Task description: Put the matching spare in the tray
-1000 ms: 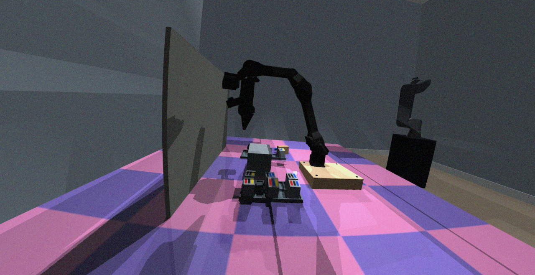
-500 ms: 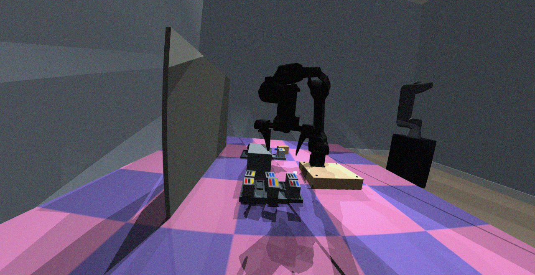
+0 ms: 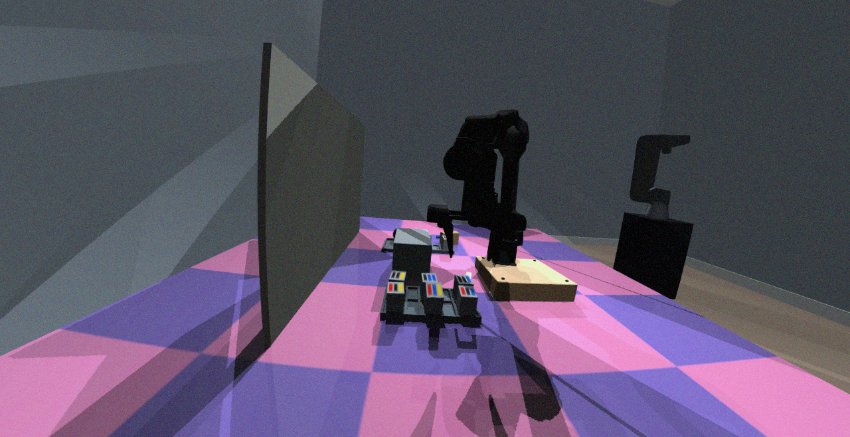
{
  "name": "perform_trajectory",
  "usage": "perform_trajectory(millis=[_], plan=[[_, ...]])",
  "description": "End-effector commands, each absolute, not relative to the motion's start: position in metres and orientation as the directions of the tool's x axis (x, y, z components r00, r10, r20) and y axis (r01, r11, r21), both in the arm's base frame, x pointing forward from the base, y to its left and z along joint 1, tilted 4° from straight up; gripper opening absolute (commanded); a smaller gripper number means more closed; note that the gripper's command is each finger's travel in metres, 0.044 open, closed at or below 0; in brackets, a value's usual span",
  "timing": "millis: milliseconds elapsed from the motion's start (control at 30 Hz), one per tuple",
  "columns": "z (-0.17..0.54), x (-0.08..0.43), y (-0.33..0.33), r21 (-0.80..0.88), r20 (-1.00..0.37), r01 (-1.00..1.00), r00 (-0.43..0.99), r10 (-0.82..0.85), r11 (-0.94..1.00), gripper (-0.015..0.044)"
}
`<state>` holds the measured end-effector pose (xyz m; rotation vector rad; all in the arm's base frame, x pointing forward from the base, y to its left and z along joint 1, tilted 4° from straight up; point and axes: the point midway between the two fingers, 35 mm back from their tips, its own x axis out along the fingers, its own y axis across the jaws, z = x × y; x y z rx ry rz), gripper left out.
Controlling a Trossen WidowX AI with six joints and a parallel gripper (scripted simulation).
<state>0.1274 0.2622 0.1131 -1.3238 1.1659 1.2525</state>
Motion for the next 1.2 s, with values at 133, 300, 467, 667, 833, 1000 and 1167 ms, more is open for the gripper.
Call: perform_trajectory(millis=[133, 300, 467, 667, 833, 1000, 1167], plan=[[0.086, 0.125, 0.258, -0.014, -0.999, -0.993, 0.019, -0.043, -0.115, 0.0300], [0.086, 0.122, 0.256, -0.014, -0.999, -0.993, 0.019, -0.043, -0.115, 0.0300], [0.081, 0.123, 0.256, -0.014, -0.999, -0.993, 0.019, -0.043, -0.115, 0.0300], [0.071, 0.124, 0.257, -0.014, -0.999, -0.993, 0.019, -0.043, -0.115, 0.0300], [0.062, 0.124, 0.257, -0.014, -0.999, -0.993, 0.019, -0.043, -0.115, 0.0300], [0.054, 0.124, 0.257, -0.014, -0.999, -0.993, 0.019, -0.043, -0.115, 0.0300], [0.046, 0.124, 0.257, -0.014, -0.999, -0.993, 0.019, -0.043, -0.115, 0.0300]])
